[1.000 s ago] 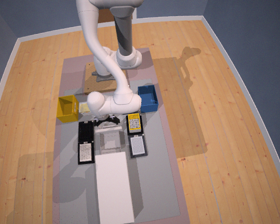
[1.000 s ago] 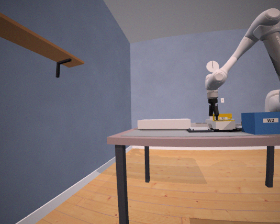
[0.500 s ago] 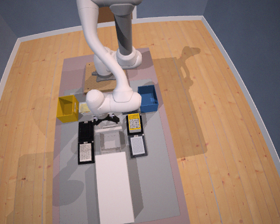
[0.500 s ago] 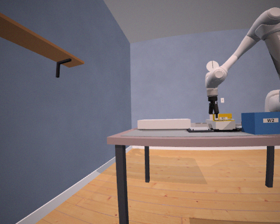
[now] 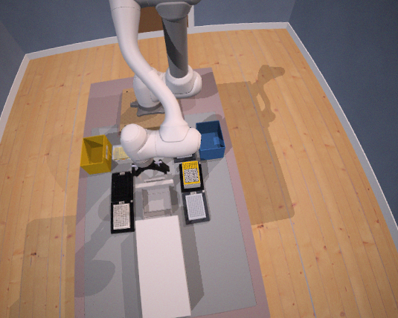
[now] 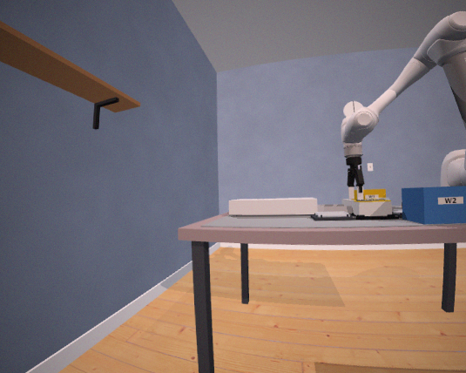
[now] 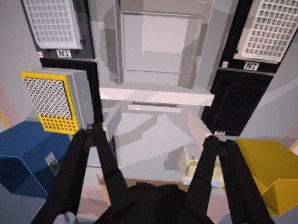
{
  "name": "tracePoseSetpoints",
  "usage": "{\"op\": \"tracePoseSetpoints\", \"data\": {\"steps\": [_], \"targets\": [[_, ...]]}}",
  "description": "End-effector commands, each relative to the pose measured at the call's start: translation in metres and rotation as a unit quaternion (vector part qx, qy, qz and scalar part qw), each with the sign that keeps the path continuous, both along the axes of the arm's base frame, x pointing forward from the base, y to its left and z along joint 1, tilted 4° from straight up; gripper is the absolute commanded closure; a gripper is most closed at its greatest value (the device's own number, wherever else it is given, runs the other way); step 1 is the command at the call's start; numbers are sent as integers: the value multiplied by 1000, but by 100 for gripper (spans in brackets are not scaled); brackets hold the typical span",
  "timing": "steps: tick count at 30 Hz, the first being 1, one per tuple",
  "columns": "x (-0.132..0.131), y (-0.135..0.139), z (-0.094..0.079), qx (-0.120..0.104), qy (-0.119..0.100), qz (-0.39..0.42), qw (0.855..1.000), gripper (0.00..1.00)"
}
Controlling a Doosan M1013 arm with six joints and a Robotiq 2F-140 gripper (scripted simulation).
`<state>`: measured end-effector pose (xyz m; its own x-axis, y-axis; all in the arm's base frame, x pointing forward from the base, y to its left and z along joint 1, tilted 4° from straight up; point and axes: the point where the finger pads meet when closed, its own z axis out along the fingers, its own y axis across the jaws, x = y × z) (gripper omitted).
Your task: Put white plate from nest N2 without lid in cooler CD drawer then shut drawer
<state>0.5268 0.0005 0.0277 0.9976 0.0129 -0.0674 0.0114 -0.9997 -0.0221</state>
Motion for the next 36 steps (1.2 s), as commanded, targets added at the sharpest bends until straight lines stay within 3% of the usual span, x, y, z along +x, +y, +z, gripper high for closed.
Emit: {"op": "tracePoseSetpoints", "data": {"steps": [1, 36], "targets": [[0, 0, 2, 0, 0, 0, 1000, 13], [3, -1, 43, 0, 0, 0, 1000, 13]]}}
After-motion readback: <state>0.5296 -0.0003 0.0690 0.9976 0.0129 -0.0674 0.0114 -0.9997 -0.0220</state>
